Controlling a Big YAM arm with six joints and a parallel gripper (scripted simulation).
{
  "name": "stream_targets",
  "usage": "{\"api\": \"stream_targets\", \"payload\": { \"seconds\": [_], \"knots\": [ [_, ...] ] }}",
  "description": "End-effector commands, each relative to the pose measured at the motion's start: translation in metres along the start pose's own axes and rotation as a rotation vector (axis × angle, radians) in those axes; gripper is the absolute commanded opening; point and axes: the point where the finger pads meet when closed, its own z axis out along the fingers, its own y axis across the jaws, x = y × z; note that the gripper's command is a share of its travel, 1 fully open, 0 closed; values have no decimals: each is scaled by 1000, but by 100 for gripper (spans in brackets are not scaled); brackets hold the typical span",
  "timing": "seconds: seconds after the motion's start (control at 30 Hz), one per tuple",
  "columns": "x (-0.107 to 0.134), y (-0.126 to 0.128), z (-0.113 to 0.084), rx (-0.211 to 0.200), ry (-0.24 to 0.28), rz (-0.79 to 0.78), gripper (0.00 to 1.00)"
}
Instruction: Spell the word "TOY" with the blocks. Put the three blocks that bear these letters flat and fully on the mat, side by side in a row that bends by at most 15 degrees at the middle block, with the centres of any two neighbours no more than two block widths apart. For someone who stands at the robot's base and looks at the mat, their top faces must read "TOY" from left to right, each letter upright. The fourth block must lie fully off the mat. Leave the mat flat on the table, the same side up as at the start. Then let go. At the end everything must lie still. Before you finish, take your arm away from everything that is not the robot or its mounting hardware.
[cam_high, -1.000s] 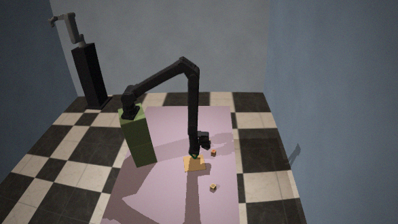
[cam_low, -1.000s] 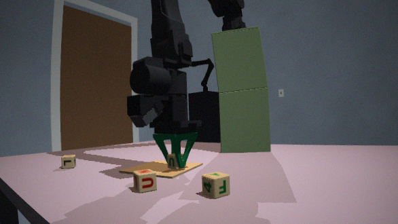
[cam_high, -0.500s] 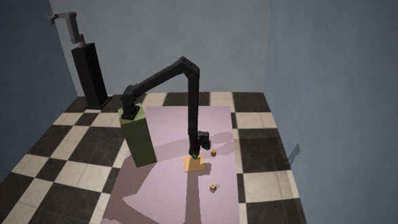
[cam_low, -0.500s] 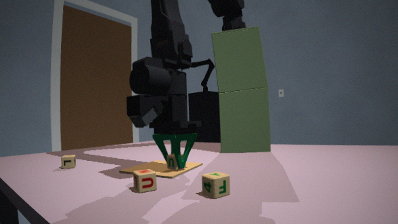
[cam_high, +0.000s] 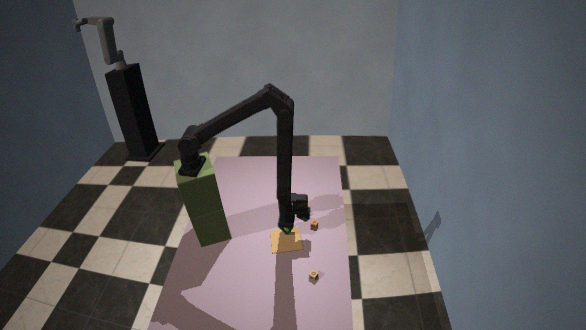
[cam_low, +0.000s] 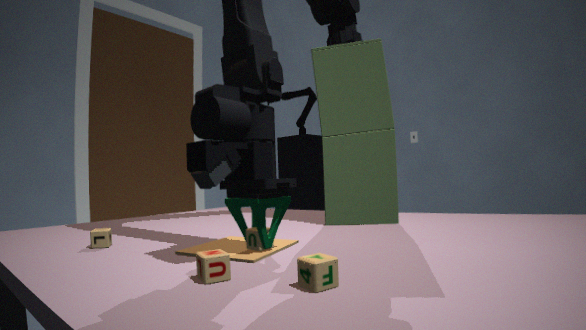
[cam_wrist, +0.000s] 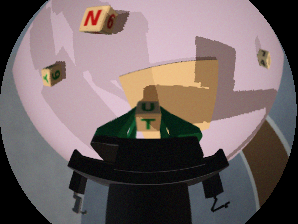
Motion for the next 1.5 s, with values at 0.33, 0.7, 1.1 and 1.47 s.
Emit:
{"api": "stream_targets", "payload": {
  "seconds": [0.33, 0.7, 1.1, 1.47],
  "knots": [
    [3, -2, 5, 1, 5, -6, 34],
    [3, -2, 5, 1, 5, -6, 45],
    [3, -2, 5, 1, 5, -6, 96],
    [3, -2, 5, 1, 5, -6, 96]
  ]
}}
